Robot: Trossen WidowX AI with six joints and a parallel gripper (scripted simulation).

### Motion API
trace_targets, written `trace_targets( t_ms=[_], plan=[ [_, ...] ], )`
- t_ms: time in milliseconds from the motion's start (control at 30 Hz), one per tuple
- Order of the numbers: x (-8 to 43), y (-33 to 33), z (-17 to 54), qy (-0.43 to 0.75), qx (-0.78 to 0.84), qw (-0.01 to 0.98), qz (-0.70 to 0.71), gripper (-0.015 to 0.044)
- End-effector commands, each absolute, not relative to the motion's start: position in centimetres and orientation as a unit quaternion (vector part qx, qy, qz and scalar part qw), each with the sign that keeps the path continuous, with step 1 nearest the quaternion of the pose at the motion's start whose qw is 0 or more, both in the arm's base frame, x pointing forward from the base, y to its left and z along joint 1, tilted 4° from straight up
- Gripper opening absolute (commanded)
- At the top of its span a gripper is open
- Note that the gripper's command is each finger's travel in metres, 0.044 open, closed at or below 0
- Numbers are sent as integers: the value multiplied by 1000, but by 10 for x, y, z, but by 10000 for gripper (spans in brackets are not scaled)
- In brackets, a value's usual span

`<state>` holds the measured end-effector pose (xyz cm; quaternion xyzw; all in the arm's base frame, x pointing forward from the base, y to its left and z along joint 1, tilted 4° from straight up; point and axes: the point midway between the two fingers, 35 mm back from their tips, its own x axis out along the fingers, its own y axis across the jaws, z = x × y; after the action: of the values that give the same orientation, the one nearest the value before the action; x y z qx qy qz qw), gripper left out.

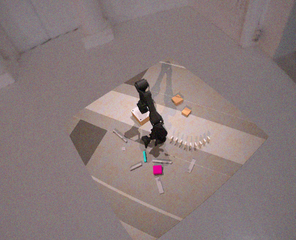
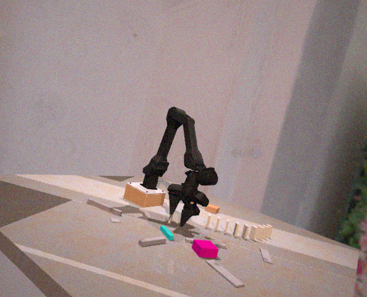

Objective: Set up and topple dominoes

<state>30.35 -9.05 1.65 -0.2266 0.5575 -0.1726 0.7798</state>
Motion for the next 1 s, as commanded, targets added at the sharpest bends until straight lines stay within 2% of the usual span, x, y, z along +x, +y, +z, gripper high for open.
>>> trace_targets(
  t_ms=[0, 200, 600, 833, 967],
  plan=[
    [269, -89, 72, 647, -200, 730, 93, 440],
    [250, -81, 91, 651, -185, 714, 176, 440],
    [249, -80, 91, 651, -184, 714, 180, 440],
    [255, -80, 33, 652, -183, 714, 176, 440],
    [254, -79, 27, 652, -183, 714, 176, 440]
  ],
)
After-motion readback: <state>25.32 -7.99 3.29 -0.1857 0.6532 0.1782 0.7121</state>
